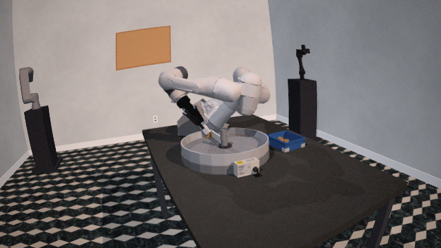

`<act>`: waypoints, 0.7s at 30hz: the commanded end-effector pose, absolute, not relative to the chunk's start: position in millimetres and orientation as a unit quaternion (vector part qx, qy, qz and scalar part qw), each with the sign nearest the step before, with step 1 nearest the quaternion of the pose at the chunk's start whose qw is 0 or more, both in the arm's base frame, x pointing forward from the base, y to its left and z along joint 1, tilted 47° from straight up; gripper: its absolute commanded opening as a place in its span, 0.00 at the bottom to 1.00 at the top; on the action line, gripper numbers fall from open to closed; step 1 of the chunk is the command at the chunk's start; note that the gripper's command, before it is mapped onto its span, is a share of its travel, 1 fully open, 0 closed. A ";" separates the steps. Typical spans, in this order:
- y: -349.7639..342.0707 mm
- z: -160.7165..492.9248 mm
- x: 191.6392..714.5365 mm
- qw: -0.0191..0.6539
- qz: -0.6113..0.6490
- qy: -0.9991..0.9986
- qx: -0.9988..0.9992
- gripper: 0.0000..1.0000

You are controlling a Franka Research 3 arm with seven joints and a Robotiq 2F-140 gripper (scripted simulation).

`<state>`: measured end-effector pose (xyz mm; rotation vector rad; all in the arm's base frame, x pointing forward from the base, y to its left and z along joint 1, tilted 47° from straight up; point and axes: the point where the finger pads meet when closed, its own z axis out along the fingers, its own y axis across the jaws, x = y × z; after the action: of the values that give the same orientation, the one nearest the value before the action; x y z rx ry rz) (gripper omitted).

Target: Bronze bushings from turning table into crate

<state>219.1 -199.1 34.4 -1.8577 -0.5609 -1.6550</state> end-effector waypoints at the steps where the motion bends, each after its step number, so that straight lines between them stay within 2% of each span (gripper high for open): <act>1: -197.4 33.0 218.4 0.295 -0.619 -0.207 -0.698 0.00; 21: -201.0 37.5 215.2 0.295 -0.619 -0.207 -0.698 0.00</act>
<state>218.5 -199.7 35.1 -1.8583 -0.5607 -1.6541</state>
